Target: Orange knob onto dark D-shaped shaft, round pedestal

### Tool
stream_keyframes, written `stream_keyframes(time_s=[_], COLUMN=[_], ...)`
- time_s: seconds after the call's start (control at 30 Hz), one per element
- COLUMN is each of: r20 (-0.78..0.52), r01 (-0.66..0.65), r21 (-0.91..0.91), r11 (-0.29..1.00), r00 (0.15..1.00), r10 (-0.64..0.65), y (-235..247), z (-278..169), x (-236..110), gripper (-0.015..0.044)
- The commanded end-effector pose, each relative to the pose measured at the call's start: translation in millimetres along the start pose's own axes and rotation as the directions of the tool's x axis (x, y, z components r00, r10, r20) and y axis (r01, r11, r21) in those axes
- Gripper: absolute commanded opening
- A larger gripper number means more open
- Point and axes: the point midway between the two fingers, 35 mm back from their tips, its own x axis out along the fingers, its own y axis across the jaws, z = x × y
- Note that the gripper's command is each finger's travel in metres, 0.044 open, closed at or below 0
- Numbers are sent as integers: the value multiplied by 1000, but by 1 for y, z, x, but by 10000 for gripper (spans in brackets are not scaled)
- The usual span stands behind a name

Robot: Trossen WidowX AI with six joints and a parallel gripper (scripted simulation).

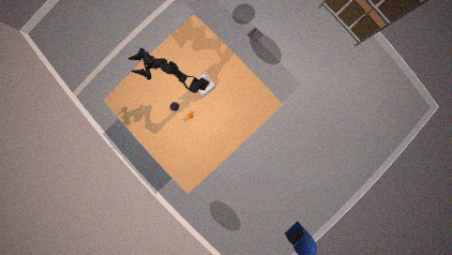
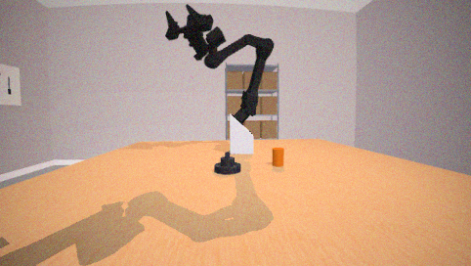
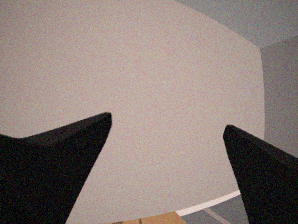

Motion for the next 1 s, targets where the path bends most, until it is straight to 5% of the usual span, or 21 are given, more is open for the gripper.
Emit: stream_keyframes(time_s=[0.0,0.2,0.4,0.7,0.97], r20=[0,-251,-571,-920,-999], r01=[0,-6,-57,-212,-348], r21=[0,-9,-35,-33,50], r11=[1000,1000,998,977,936], r00=[1000,968,820,389,-36], r10=[0,3,27,53,40], y=[0,33,89,179,244], z=[0,-65,-154,-261,-298], x=[0,26,27,-44,-142], gripper=[426,440,440,440,440])
